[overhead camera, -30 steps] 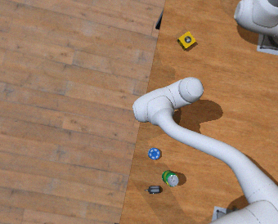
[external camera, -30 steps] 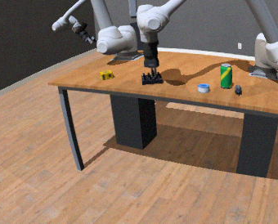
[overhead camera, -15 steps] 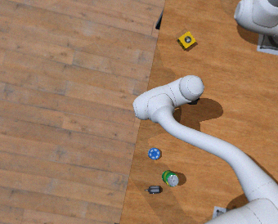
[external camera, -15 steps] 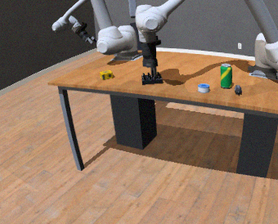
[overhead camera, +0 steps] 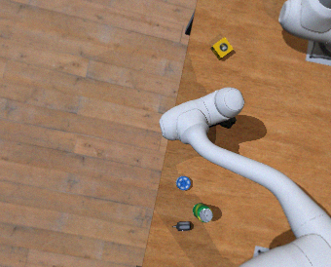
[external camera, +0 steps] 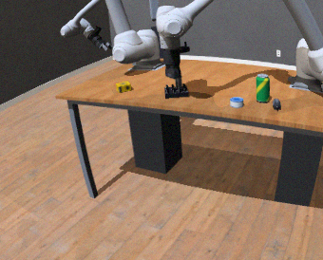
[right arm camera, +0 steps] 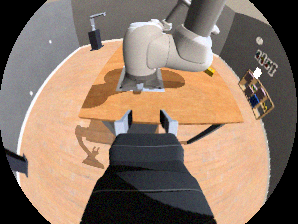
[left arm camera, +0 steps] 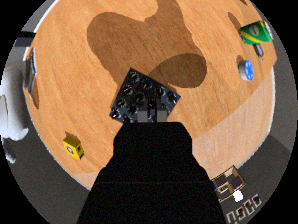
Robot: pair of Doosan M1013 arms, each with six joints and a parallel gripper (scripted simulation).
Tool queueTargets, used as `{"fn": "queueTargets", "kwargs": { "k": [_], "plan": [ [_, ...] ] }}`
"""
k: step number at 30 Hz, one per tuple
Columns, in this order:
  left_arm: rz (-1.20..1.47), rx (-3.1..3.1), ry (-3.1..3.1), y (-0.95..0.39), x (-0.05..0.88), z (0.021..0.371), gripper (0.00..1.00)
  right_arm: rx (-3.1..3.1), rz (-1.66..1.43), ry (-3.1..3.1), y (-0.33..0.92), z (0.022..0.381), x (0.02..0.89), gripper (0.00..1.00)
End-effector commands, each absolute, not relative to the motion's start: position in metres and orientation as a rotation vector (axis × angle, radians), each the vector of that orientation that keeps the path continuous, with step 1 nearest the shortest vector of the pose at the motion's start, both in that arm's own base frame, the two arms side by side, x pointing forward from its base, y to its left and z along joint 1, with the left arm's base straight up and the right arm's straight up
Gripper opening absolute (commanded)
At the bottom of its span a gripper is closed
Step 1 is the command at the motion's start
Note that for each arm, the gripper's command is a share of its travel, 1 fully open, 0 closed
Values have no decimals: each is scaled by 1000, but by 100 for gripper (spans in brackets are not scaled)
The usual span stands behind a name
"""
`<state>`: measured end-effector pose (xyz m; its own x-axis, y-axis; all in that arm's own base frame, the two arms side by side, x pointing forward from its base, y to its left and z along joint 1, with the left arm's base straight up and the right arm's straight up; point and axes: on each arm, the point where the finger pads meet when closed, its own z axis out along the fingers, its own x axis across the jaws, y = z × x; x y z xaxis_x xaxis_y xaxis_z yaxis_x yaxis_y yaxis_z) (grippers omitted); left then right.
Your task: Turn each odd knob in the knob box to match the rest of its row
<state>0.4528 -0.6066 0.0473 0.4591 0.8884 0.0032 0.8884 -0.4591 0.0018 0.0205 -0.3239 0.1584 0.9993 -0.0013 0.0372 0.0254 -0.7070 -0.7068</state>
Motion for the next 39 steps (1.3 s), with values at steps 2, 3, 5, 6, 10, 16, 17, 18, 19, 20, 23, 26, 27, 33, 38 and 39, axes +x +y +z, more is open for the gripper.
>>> {"fn": "queueTargets", "kwargs": {
  "k": [2, 3, 5, 6, 10, 16, 17, 18, 19, 20, 23, 26, 27, 33, 38, 39],
  "plan": [
    [-1, -2781, -1464, -607, 453, 48, 30, -2357, -45, -17, -324, 159, 21, 100],
    [-1, -2798, -1431, -607, 453, 48, 30, -2357, -45, -17, -324, 159, 21, 100],
    [-1, -2815, -1399, -607, 453, 48, 30, -2357, -45, -17, -324, 159, 21, 100],
    [-1, -2815, -1399, -607, 453, 48, 30, -2357, -45, -17, -324, 159, 21, 100],
    [-1, -2873, -1274, -607, 453, 48, 30, -2357, -45, -17, -324, 159, 21, 100],
    [-1, -2941, -1109, -607, 453, 48, 30, -2357, -45, -17, -324, 159, 21, 100],
    [-1, -2950, -1084, -607, 453, 48, 30, -2357, -45, -17, -324, 159, 21, 100],
    [-1, -2958, -1061, -607, 453, 48, 30, -2357, -45, -17, -324, 159, 21, 100],
    [-1, -2966, -1038, -607, 453, 48, 30, -2357, -45, -17, -324, 159, 21, 100],
    [-1, -2974, -1017, -607, 453, 48, 30, -2357, -45, -17, -324, 159, 21, 100],
    [-1, -2981, -996, -607, 453, 48, 30, -2357, -45, -17, -324, 159, 21, 100],
    [-1, -2999, -941, -607, 453, 48, 30, -2357, -45, -17, -324, 159, 21, 100],
    [-1, -3004, -925, -607, 453, 48, 30, -2357, -45, -17, -324, 159, 21, 100],
    [-1, -3026, -850, -607, 453, 48, 30, -2357, -45, -17, -324, 159, 21, 100],
    [-1, -3036, -814, -607, 453, 48, 30, -2357, -45, -17, -324, 159, 21, 100],
    [-1, -3036, -814, -607, 453, 48, 30, -2357, -45, -17, -324, 159, 21, 100]
  ]
}}
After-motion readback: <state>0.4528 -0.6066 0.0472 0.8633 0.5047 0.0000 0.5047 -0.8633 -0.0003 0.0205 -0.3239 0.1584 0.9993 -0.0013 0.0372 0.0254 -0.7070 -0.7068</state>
